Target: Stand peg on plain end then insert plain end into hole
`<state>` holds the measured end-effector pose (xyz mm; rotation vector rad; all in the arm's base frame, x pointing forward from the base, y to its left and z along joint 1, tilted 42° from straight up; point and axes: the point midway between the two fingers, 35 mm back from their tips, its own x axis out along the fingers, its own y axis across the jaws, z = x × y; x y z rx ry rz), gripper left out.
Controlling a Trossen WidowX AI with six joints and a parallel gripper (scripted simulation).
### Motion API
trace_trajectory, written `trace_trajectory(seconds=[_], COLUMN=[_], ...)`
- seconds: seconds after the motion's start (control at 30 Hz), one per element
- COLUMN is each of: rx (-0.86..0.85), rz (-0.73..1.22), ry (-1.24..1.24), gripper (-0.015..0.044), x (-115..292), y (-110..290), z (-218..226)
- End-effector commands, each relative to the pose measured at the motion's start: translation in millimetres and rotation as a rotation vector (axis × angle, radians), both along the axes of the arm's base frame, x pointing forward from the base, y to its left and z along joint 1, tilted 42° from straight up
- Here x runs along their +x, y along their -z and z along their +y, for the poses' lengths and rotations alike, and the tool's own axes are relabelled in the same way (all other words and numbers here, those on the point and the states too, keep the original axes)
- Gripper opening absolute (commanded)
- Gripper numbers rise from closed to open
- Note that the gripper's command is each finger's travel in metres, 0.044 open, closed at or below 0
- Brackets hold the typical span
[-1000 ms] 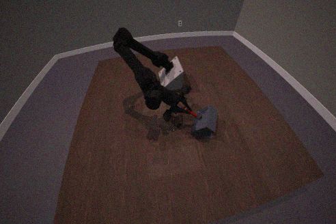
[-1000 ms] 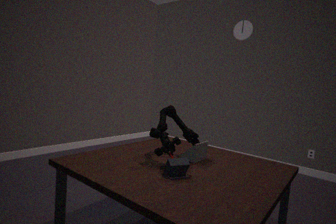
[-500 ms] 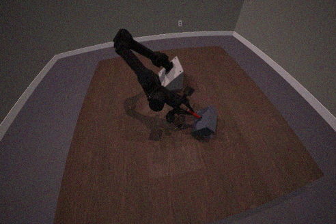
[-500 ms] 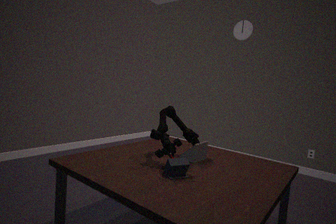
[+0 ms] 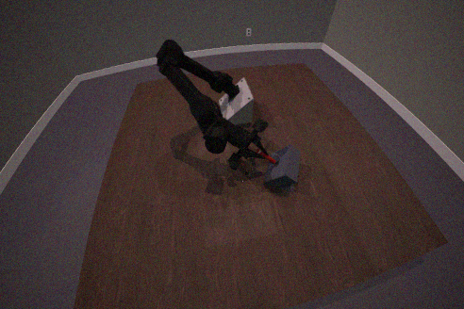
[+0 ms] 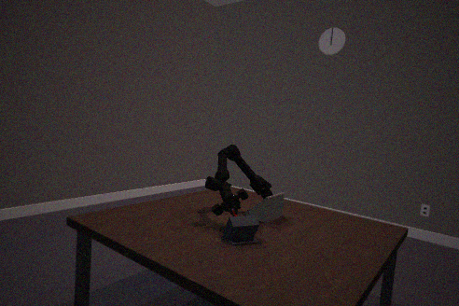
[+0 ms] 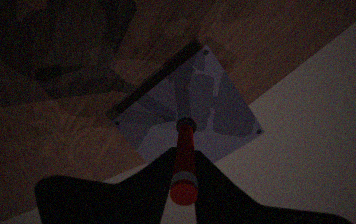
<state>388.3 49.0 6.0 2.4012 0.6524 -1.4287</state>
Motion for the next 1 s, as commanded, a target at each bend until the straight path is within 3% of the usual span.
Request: trace_trajectory(seconds=[0.0,0.97], rx=[0.0,0.0], rz=[0.0,0.0], ry=[-0.001,-0.001], gripper=[0.0,0.0], x=[0.7,9.4], y=[2.1,17.9], z=[0.8,5.1])
